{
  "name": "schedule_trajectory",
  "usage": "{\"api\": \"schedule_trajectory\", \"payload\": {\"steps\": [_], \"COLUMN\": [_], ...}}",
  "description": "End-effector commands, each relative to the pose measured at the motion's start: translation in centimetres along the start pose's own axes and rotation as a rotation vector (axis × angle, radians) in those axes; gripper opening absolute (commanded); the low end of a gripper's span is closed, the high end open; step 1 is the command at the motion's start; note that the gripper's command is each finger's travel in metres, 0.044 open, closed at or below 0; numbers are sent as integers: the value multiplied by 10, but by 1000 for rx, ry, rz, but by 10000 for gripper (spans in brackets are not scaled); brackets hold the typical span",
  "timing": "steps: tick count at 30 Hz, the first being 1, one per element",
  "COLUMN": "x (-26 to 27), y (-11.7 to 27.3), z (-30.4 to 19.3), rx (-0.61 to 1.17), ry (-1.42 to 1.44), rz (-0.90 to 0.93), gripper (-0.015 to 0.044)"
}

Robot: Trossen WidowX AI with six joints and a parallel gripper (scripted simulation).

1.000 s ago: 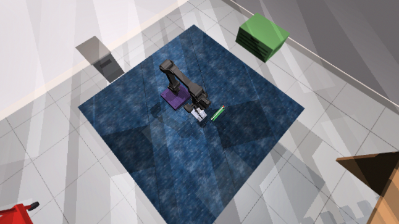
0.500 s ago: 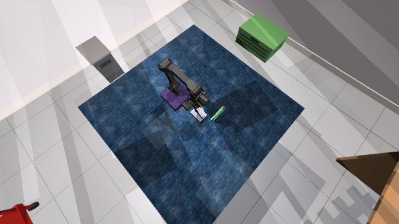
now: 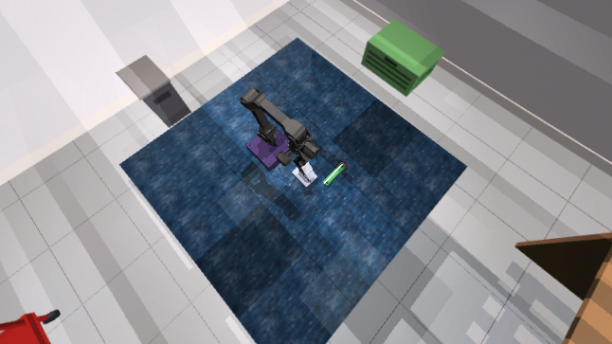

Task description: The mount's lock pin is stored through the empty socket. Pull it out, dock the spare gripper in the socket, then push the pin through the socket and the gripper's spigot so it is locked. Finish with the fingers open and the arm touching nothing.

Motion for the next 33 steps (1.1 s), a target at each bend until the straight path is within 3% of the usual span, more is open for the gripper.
{"api": "schedule_trajectory", "payload": {"steps": [1,14,33], "x": [1,1,1], "y": [7,24,51], "z": [-7,-10,-15], "rx": [-2,16,-109], "ry": [-1,7,8], "rz": [0,0,-5], "gripper": [440,440,440]}}
Point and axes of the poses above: the point midway between the two fingers, 35 mm back from their tips, its own y axis back along the fingers, its own x axis across the jaws, z = x × y, the point moved 1 cm from there along y, back along the fingers, and after that the axes turned 8 degrees about y, right-handed, at the moved point
